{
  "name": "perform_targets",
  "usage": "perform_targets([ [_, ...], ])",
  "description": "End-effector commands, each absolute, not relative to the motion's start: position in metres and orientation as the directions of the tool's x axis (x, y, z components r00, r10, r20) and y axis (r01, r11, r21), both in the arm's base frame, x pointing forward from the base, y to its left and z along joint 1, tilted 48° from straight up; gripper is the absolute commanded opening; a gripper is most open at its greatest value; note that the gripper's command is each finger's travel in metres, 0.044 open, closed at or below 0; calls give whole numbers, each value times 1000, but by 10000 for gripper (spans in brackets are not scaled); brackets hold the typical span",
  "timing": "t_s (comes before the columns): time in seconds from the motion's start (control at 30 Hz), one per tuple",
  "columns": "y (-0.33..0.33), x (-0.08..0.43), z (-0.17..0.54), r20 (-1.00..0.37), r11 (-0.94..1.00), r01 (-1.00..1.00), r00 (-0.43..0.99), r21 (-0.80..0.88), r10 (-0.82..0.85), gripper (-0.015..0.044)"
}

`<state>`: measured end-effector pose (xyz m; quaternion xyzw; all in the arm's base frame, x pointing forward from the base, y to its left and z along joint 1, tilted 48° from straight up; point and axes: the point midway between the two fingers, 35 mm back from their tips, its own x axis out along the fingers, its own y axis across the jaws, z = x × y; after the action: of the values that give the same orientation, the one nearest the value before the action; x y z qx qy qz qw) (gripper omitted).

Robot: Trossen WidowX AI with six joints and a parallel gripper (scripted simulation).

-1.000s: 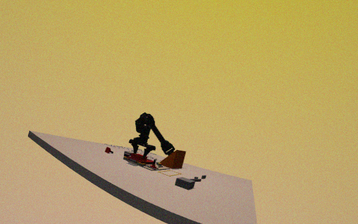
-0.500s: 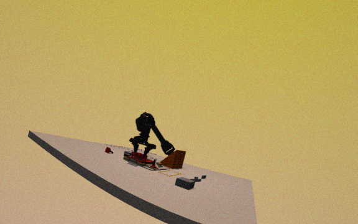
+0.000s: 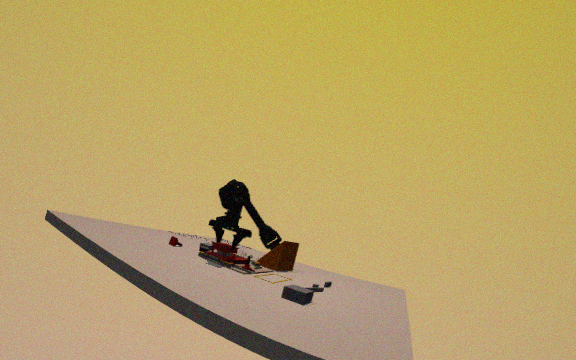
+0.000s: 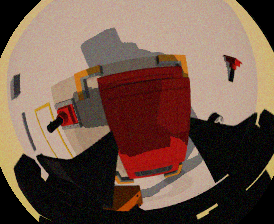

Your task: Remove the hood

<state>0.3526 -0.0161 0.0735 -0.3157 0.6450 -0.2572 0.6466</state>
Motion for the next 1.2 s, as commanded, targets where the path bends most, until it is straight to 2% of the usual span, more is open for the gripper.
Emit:
perform_targets([
  [0.0, -13, 354, 76, -675, 672, -66, 38, -737, -737, 0],
  [0.57, 22, 352, 108, -677, 674, -67, 38, -736, -735, 0],
  [1.17, 103, 338, 23, -697, 693, -78, 43, -717, -716, 0],
])
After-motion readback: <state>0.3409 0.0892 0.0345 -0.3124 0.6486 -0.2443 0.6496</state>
